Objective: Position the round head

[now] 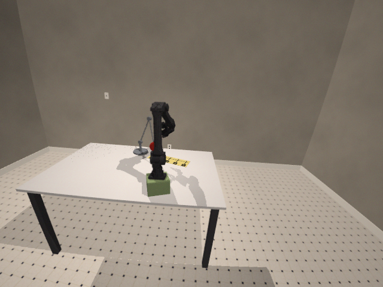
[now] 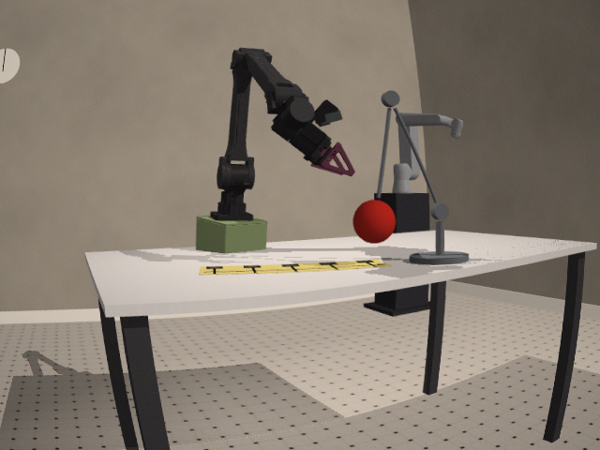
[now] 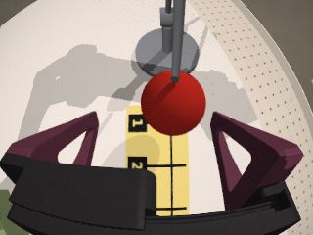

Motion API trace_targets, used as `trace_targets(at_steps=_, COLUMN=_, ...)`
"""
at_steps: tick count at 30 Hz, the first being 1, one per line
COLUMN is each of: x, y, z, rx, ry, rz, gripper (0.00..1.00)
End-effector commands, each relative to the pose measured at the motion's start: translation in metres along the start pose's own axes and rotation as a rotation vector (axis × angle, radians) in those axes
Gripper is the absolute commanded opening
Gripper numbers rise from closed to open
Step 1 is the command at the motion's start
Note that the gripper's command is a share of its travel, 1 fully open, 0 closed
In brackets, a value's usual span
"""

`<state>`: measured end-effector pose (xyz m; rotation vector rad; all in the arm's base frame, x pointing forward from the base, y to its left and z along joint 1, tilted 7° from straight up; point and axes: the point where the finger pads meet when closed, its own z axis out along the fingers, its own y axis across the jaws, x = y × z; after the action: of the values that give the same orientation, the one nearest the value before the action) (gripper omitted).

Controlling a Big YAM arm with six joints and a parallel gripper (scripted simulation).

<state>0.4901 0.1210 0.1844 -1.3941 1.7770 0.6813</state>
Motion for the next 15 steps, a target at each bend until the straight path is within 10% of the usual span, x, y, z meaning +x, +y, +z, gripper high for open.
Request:
trace_targets(at_steps=1, x=-0.018, y=-0.011, z=-0.029, rx=0.032, ry=-0.011, rz=-0.051, gripper=1.00)
trace_targets(at_steps=15, x=-0.019, y=-0.011, z=-0.055, rx=0.018, ry=-0.003, rz=-0.006, gripper=1.00)
